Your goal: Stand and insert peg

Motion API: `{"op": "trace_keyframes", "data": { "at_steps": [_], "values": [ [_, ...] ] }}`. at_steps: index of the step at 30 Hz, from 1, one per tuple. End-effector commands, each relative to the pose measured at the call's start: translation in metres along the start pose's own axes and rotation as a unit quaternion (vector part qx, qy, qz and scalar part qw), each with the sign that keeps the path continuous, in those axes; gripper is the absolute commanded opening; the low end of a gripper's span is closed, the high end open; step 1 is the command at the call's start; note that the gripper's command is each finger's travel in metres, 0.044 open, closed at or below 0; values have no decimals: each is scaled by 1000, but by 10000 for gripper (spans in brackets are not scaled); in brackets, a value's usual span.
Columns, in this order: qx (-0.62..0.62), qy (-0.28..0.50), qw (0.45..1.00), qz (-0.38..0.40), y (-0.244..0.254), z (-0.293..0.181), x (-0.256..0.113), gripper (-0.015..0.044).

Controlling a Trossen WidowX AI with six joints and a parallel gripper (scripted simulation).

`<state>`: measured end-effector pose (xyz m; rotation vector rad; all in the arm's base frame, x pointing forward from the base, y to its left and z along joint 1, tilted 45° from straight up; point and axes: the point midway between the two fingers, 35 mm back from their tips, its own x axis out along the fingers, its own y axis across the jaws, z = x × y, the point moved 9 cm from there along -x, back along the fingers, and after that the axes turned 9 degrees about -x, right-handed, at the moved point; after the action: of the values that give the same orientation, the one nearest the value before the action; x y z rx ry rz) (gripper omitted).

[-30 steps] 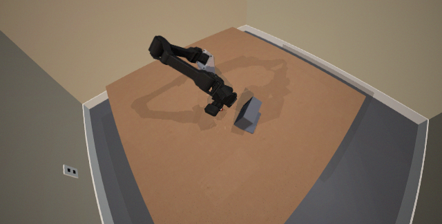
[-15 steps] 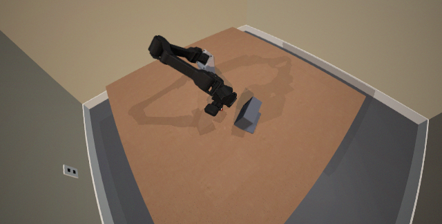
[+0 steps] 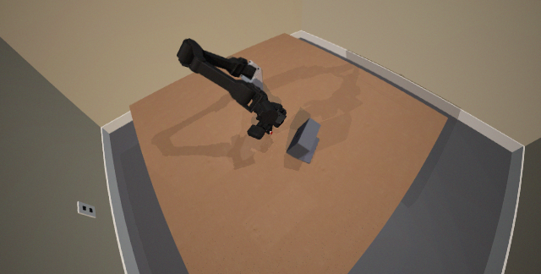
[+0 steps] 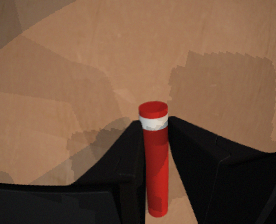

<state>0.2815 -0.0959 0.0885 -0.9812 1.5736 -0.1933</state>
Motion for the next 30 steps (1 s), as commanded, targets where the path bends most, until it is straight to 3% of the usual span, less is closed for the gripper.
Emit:
{"op": "trace_keyframes", "data": {
  "at_steps": [1,30],
  "values": [
    [-2,-21,1000,-1,2,-6,-2,49],
    [-3,-144,989,-20,7,-39,-14,49]
  ]
}}
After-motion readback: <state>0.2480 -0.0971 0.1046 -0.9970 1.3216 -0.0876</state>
